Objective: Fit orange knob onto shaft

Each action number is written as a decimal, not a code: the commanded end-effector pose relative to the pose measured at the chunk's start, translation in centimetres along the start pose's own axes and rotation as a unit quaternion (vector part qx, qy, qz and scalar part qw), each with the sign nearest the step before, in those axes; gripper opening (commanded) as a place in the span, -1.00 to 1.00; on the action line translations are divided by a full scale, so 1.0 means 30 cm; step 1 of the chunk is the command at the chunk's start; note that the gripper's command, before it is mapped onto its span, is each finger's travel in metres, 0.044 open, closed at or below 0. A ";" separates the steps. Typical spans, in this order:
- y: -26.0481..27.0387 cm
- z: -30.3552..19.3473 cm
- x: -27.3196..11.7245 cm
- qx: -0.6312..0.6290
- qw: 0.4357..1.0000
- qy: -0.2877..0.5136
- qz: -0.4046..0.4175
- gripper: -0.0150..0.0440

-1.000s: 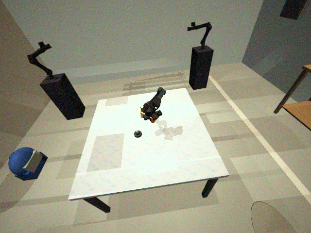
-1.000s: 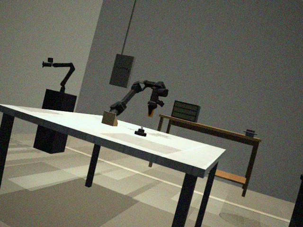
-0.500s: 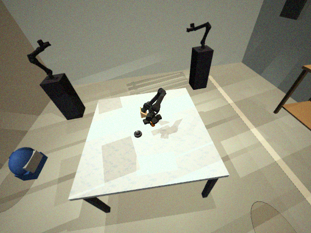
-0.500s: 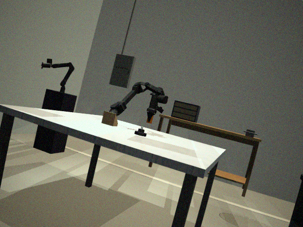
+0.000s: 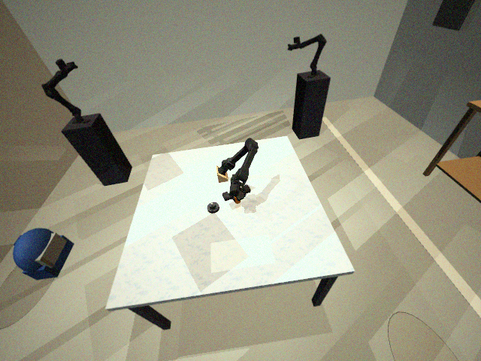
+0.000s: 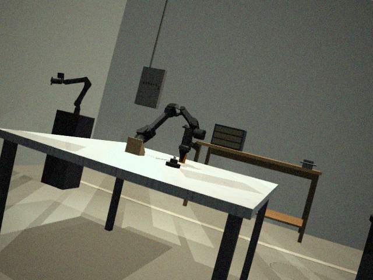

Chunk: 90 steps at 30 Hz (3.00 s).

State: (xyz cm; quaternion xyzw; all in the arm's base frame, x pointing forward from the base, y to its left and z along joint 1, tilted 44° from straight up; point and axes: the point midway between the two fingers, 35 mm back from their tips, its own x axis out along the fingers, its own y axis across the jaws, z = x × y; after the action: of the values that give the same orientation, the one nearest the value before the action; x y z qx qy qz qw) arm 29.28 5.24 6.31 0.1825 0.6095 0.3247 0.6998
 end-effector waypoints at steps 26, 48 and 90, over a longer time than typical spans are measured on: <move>0.003 -0.006 0.058 0.002 1.000 0.003 0.005 0.32; -0.003 -0.006 -0.195 0.004 1.000 0.000 0.005 1.00; -0.001 -0.004 0.040 0.004 1.000 0.000 0.006 1.00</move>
State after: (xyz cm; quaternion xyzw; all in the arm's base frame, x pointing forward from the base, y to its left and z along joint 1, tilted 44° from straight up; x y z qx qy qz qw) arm 29.34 5.65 5.76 0.1847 0.6086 0.3259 0.6995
